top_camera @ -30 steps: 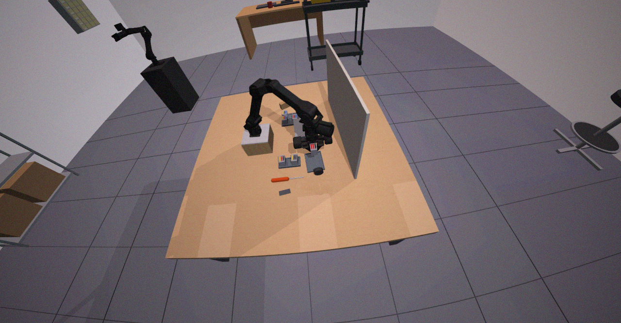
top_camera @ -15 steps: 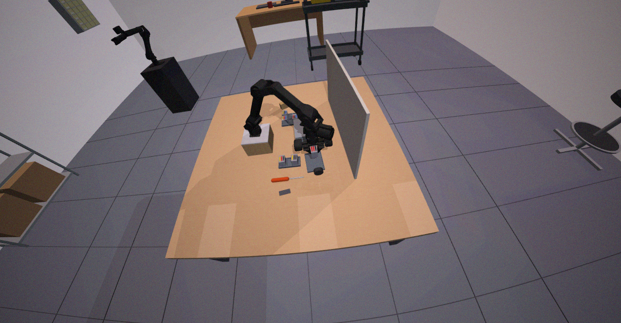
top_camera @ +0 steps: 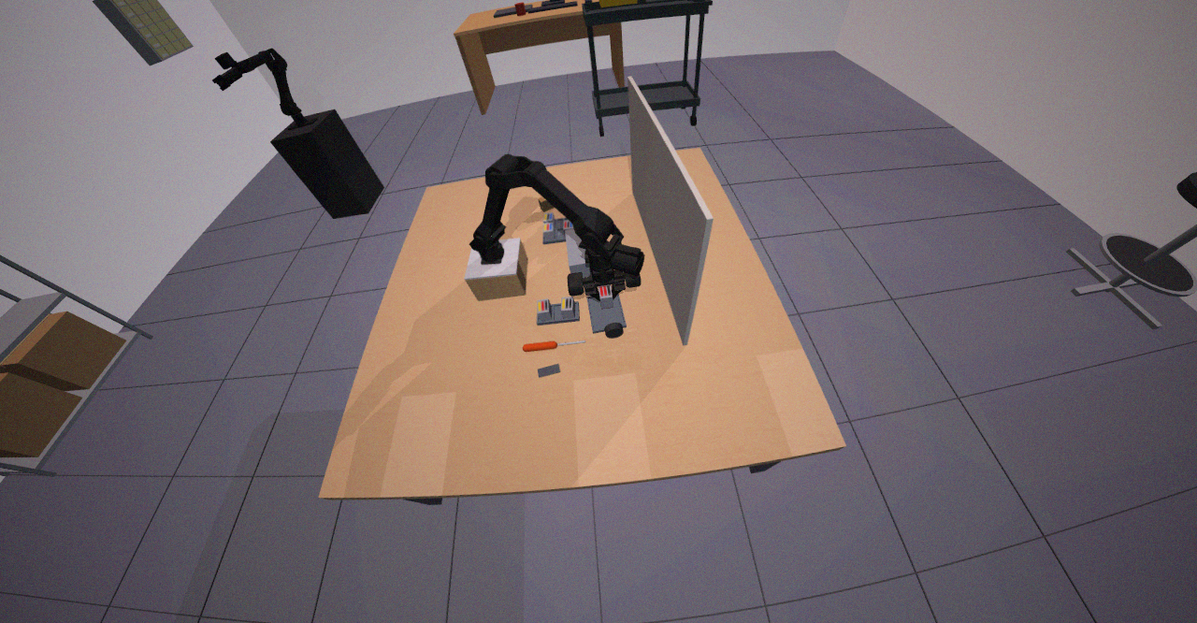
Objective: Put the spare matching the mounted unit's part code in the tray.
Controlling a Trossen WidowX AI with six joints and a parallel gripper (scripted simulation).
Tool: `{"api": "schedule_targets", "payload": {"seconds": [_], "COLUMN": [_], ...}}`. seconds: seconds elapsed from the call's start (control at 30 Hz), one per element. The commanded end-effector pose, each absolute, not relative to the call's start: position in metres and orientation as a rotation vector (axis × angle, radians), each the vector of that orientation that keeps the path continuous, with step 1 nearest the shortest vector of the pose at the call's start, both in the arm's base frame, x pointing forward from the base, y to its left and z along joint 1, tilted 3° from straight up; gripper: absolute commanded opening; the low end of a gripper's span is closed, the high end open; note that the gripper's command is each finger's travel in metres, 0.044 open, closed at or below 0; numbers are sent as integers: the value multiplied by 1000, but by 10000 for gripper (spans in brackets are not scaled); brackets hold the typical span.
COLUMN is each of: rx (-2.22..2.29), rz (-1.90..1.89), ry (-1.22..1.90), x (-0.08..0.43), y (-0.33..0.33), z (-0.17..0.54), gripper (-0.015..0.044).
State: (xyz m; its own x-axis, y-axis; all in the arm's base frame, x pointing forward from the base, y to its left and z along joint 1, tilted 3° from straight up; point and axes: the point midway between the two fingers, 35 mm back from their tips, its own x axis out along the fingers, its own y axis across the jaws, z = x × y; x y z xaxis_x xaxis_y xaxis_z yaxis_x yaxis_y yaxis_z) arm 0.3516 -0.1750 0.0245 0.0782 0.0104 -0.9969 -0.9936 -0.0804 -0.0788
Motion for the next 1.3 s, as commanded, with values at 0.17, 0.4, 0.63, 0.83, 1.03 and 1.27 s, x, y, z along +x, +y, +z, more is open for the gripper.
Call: {"api": "schedule_targets", "payload": {"seconds": [0.17, 0.4, 0.63, 0.83, 1.03, 1.27], "rx": [-1293, -1293, -1293, -1293, -1293, -1293], "rz": [1210, 1210, 1210, 1210, 1210, 1210], "ry": [1104, 1104, 1104, 1104, 1104, 1104], "x": [352, 352, 352, 351, 351, 350], "y": [-174, -173, -172, -172, -171, -170], "z": [13, 5, -3, -11, -18, -26], "gripper": [0, 0, 0, 0, 0, 0]}}
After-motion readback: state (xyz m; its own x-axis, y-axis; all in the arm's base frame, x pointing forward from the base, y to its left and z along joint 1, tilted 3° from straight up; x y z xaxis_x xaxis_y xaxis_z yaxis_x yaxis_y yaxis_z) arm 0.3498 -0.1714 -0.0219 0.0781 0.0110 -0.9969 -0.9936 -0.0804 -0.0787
